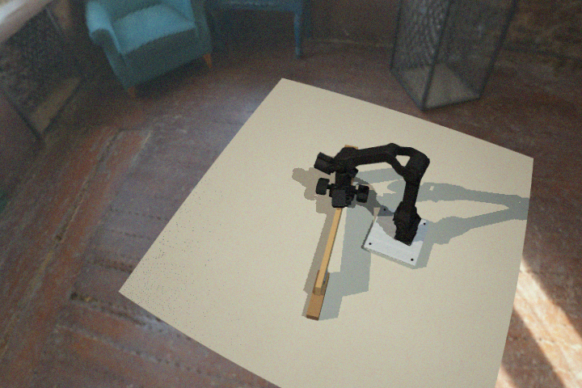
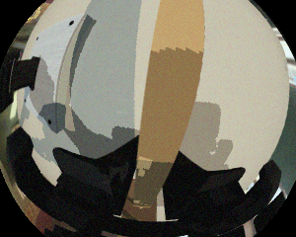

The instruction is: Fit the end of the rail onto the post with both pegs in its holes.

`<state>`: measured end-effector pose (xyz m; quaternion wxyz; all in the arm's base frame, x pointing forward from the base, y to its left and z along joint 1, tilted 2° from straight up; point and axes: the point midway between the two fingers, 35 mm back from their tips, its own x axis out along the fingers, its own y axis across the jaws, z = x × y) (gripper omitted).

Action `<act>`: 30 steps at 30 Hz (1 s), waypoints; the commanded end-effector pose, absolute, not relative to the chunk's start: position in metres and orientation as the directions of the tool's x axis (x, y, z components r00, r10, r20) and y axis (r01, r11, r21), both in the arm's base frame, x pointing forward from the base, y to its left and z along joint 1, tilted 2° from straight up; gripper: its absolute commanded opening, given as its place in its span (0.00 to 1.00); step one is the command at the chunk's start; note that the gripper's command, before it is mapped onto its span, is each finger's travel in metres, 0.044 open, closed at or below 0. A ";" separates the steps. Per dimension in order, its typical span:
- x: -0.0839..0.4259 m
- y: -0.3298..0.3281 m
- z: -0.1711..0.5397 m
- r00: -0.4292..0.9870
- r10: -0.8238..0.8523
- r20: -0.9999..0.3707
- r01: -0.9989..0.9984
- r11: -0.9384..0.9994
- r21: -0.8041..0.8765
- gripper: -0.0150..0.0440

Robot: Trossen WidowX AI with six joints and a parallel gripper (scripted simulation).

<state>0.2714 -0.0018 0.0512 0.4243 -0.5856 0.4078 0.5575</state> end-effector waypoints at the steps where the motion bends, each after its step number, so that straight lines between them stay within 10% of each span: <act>1: 0.274 -0.001 0.057 0.057 0.001 -0.998 -0.950 -0.307 -0.055 0.25; 30: 0.274 -0.001 0.071 0.057 0.001 -0.998 -0.950 -0.307 -0.055 0.25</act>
